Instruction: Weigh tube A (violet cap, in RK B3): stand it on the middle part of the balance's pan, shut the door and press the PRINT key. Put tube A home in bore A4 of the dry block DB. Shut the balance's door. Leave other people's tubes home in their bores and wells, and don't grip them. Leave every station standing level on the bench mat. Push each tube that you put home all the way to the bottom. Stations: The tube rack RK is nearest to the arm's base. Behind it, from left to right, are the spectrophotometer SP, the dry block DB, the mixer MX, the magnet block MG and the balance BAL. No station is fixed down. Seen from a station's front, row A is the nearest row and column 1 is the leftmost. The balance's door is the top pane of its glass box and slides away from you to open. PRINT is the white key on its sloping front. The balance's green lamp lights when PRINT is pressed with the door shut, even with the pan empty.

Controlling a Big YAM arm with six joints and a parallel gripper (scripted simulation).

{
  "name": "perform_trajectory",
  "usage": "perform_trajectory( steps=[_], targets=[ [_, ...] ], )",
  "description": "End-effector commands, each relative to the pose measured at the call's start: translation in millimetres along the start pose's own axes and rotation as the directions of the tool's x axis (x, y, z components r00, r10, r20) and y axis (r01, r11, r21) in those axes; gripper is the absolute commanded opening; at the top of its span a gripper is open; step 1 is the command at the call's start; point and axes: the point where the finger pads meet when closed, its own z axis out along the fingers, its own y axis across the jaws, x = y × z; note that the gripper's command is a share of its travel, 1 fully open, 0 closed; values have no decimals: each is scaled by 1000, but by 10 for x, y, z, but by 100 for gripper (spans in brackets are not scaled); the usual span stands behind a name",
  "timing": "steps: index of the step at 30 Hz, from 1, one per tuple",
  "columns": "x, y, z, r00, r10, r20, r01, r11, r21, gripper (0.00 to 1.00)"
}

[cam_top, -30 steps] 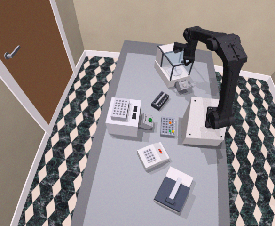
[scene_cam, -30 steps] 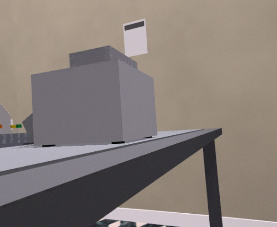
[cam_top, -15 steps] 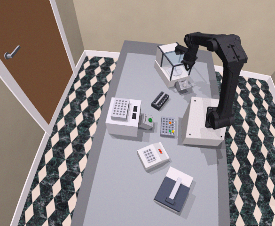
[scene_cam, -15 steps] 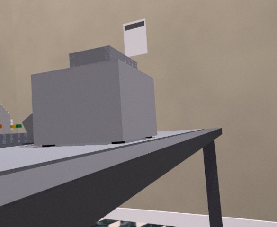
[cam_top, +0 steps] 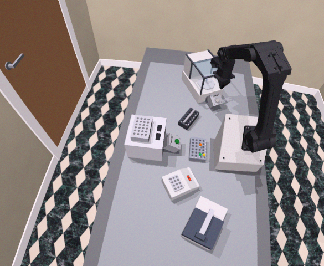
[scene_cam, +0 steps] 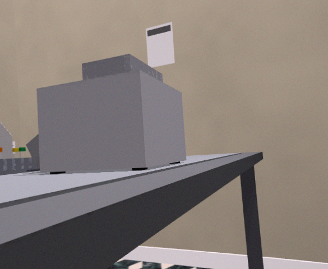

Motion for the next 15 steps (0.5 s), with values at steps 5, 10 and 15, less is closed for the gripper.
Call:
perform_trajectory(
  steps=[5, 10, 15],
  targets=[
    [-144, -44, 10, 969, 242, 47, -243, 970, 11, 0],
    [-52, -22, 10, 970, 240, 31, -240, 971, 5, 0],
    [-52, -21, 10, 970, 240, 31, -240, 971, 5, 0]
  ],
)
